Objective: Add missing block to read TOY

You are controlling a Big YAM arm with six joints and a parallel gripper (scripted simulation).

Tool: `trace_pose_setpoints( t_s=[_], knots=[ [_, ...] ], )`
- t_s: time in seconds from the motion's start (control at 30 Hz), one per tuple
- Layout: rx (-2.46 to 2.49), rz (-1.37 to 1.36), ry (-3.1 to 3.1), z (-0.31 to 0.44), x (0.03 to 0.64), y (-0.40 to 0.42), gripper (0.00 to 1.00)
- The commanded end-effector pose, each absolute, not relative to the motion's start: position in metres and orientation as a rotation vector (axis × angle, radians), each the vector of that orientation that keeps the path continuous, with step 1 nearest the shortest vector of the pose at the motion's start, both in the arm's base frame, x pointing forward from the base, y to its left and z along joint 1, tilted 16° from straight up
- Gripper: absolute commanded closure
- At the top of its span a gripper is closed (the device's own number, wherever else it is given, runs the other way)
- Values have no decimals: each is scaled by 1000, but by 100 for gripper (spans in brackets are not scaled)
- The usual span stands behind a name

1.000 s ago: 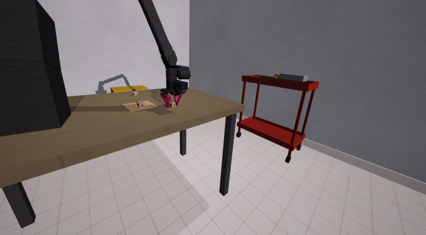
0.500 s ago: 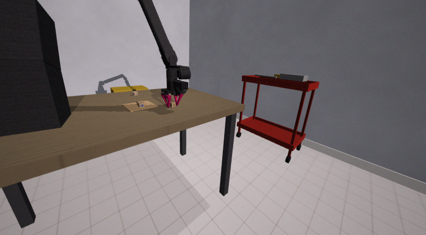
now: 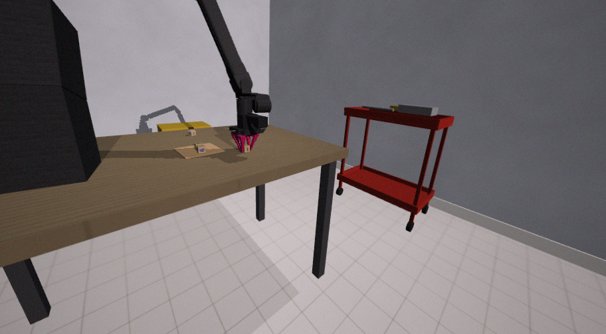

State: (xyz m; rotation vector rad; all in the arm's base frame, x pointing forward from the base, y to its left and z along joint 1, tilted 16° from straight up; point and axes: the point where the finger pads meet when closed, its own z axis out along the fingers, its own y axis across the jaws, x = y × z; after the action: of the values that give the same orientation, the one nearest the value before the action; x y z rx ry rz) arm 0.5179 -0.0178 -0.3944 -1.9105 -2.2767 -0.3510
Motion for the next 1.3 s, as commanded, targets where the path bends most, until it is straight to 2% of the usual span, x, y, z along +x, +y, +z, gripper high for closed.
trace_pose_setpoints(
  t_s=[0.0, 0.13, 0.17, 1.27],
  knots=[
    [-1927, -362, -2278, -394, 526, -18, 59],
    [-1927, -362, -2278, -394, 526, -18, 59],
    [-1927, -362, -2278, -394, 526, -18, 79],
    [-1926, -363, -2278, -394, 526, -18, 79]
  ],
)
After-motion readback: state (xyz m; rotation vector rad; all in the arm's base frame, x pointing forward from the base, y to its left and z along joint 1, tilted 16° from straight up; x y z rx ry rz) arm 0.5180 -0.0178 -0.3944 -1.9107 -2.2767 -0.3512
